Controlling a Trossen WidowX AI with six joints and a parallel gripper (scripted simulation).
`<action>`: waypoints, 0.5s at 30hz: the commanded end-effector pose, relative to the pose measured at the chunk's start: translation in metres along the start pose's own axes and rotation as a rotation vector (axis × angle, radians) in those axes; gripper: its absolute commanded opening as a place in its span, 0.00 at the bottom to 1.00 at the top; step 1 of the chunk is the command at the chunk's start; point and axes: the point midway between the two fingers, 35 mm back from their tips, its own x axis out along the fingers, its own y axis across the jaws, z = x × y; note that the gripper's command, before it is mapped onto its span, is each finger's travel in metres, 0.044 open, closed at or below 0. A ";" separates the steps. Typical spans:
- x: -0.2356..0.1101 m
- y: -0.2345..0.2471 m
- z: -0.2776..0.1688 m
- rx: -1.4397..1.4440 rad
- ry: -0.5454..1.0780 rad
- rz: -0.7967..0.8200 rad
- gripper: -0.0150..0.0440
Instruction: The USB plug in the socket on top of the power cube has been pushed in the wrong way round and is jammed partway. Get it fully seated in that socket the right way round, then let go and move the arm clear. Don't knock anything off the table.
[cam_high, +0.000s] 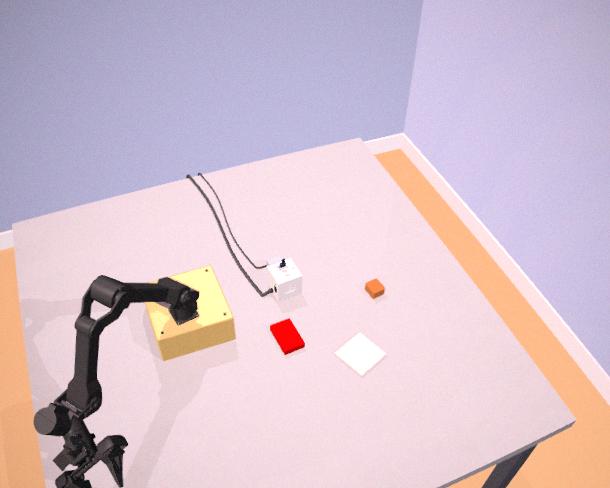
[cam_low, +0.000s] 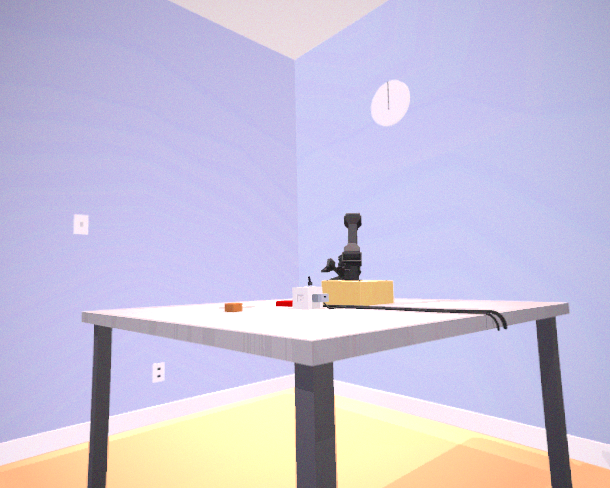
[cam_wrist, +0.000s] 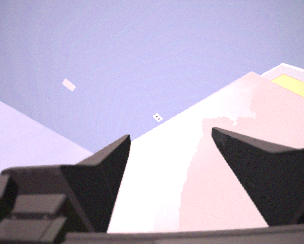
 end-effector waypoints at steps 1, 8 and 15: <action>0.002 0.002 -0.003 0.010 0.008 0.001 0.98; 0.082 0.093 -0.056 0.212 0.239 0.066 1.00; 0.136 0.226 -0.133 0.386 0.542 0.102 1.00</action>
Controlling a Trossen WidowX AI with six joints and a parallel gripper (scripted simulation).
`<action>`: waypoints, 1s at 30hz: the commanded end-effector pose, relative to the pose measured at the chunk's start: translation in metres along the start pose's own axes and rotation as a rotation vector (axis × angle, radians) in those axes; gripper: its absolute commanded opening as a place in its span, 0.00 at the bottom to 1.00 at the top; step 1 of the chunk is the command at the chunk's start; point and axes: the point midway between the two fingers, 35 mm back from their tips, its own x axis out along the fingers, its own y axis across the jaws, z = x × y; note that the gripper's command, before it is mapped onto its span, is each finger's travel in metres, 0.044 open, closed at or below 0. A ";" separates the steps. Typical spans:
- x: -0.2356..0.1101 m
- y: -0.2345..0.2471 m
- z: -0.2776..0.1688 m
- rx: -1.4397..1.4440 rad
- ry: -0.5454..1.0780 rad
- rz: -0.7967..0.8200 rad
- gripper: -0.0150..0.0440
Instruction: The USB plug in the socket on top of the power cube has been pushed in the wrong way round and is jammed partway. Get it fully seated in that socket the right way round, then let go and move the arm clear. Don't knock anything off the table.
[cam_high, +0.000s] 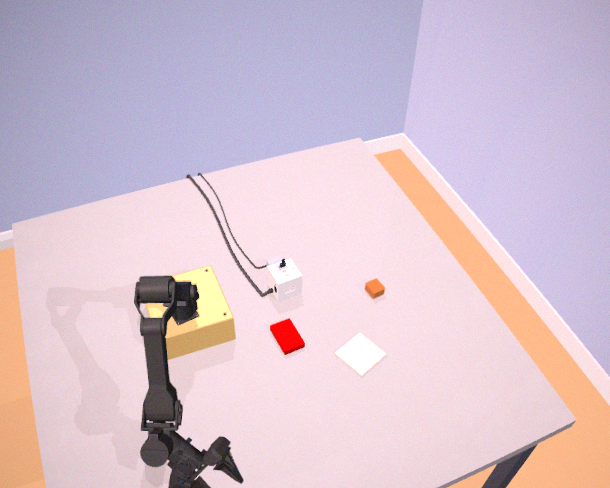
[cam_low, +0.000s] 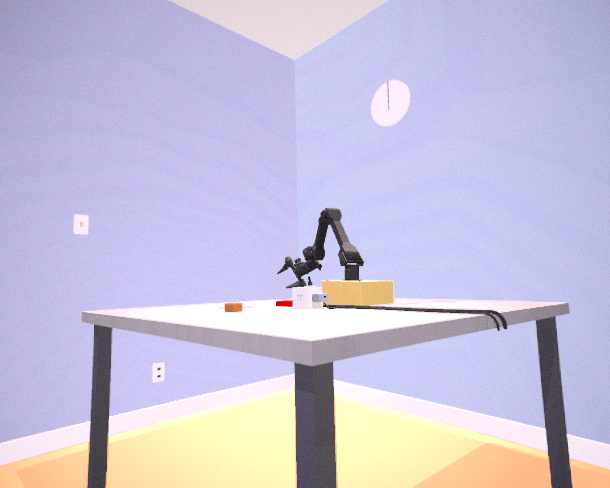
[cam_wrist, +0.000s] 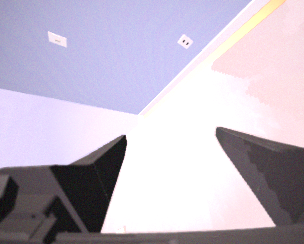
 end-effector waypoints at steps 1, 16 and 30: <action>0.031 0.043 -0.040 0.078 0.124 0.004 1.00; 0.085 0.208 -0.283 0.118 0.626 -0.194 1.00; -0.043 0.280 -0.504 -0.063 0.876 -0.590 1.00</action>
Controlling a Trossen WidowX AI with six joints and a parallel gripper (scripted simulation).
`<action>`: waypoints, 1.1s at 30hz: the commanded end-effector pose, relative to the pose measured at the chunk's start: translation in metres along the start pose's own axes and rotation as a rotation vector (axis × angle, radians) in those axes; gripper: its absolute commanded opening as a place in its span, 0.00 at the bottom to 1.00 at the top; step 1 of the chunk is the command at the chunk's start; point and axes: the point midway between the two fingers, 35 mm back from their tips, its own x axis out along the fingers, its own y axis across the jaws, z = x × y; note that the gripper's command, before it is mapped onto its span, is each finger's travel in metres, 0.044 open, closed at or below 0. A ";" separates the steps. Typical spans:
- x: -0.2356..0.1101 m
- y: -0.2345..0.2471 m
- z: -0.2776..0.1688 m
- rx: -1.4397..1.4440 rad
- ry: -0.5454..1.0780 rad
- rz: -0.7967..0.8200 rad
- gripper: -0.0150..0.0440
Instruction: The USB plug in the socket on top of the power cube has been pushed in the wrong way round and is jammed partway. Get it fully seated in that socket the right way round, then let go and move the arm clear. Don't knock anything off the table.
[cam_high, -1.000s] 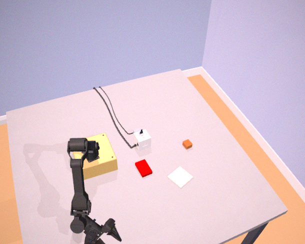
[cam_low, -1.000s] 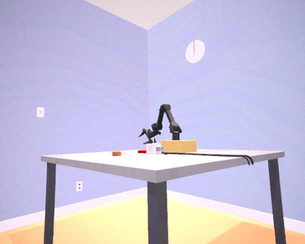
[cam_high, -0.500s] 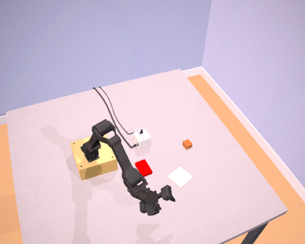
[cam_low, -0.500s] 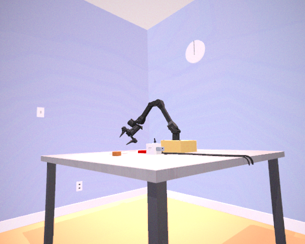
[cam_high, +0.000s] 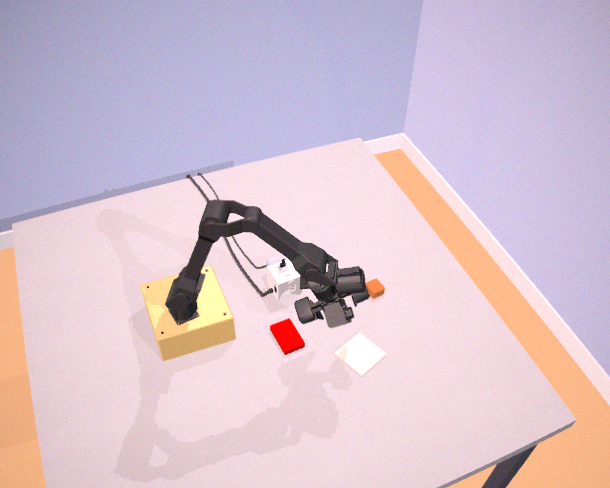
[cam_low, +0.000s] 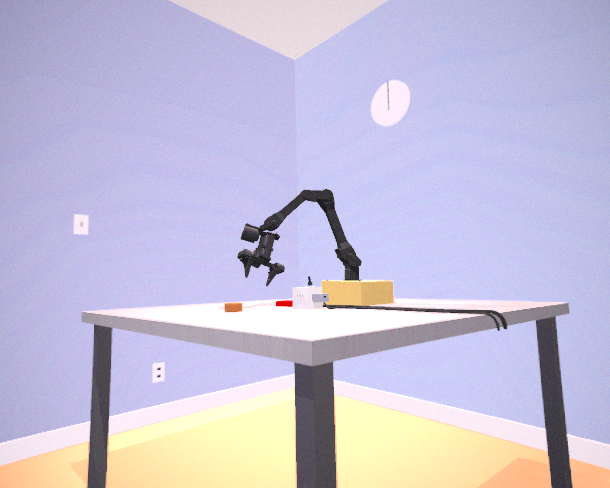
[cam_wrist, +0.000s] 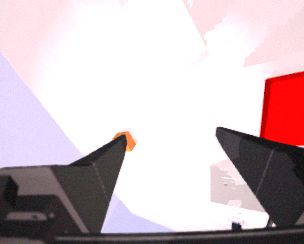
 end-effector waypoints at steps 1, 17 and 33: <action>-0.002 -0.002 -0.052 -0.029 0.001 -0.083 1.00; -0.033 -0.077 -0.218 -0.223 -0.126 -0.391 1.00; -0.021 -0.082 -0.216 -0.223 -0.126 -0.391 1.00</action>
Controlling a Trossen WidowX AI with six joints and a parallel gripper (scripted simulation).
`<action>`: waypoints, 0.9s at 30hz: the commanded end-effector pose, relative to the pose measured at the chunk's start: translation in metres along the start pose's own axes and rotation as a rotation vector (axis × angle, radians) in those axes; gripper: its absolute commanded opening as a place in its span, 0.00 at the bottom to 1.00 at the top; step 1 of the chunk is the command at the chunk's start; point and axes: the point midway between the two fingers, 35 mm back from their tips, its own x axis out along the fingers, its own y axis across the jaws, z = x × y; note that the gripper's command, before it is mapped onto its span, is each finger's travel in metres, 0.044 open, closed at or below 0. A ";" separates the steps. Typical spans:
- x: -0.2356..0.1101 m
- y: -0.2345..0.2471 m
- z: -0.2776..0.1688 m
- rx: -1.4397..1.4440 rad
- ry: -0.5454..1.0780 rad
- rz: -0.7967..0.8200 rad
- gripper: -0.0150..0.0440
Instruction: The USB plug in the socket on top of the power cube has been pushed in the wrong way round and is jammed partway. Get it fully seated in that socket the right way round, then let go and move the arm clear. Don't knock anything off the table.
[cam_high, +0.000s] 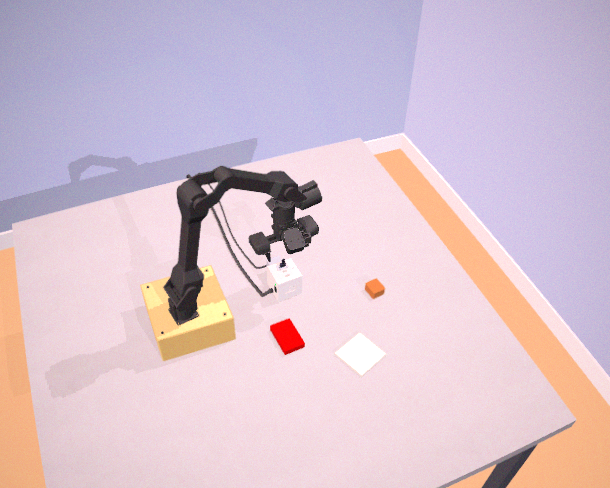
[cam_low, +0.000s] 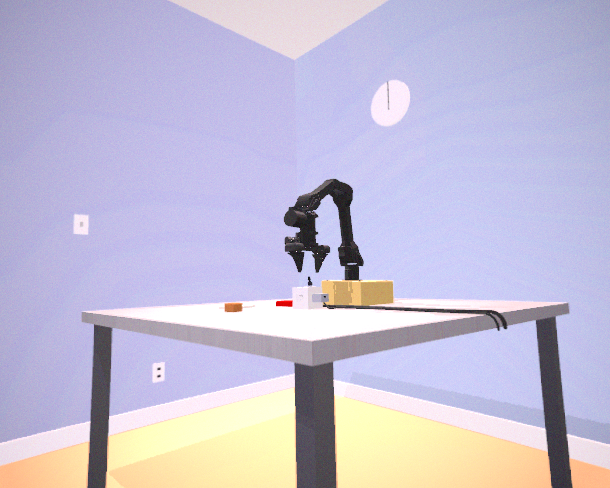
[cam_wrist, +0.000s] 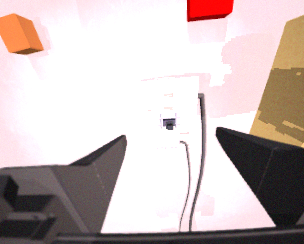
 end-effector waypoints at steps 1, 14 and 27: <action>0.005 -0.002 0.001 0.005 -0.004 -0.007 1.00; 0.019 -0.002 0.001 0.005 -0.004 -0.008 1.00; 0.019 -0.001 0.000 0.000 0.000 -0.004 0.78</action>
